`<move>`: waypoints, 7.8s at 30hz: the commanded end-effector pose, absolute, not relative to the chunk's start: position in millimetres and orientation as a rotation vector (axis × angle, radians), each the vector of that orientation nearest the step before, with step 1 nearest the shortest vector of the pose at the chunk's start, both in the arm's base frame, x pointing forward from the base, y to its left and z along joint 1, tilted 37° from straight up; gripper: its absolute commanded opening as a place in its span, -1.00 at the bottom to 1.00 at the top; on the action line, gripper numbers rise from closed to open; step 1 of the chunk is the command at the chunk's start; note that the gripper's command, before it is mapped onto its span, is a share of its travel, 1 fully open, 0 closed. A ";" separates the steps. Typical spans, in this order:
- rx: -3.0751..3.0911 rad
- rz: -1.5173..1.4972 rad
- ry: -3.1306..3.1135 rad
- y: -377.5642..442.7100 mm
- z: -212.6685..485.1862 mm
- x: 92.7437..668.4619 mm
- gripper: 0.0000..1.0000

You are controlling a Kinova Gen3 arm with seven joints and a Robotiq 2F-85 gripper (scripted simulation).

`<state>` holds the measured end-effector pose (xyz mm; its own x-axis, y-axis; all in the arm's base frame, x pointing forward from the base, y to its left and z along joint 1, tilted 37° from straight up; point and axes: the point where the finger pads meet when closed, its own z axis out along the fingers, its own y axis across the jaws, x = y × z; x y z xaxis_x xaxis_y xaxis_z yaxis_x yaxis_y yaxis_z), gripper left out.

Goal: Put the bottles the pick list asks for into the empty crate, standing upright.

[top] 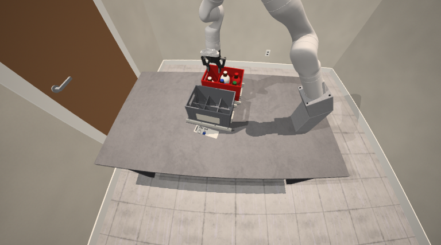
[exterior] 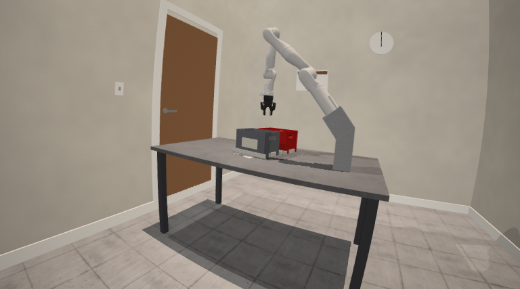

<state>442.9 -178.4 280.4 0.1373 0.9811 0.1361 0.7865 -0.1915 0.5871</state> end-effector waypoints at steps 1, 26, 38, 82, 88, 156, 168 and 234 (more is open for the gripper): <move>2.043 0.717 1.701 -194.8 279.1 435.5 0.34; 2.044 0.716 1.701 -298.9 266.8 387.9 0.34; 2.044 0.716 1.701 -341.7 261.8 368.3 0.34; 2.044 0.716 1.701 -341.7 261.8 368.3 0.34; 2.044 0.716 1.701 -341.7 261.8 368.3 0.34; -0.141 -0.008 2.486 -253.0 253.5 511.2 0.34; -0.553 -0.148 2.434 -253.0 253.4 511.2 0.34; -0.743 -0.212 2.390 -251.3 205.7 547.5 0.34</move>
<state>546.6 -250.8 206.0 -0.6501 -0.5589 -0.5148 -0.4604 0.8287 -0.3182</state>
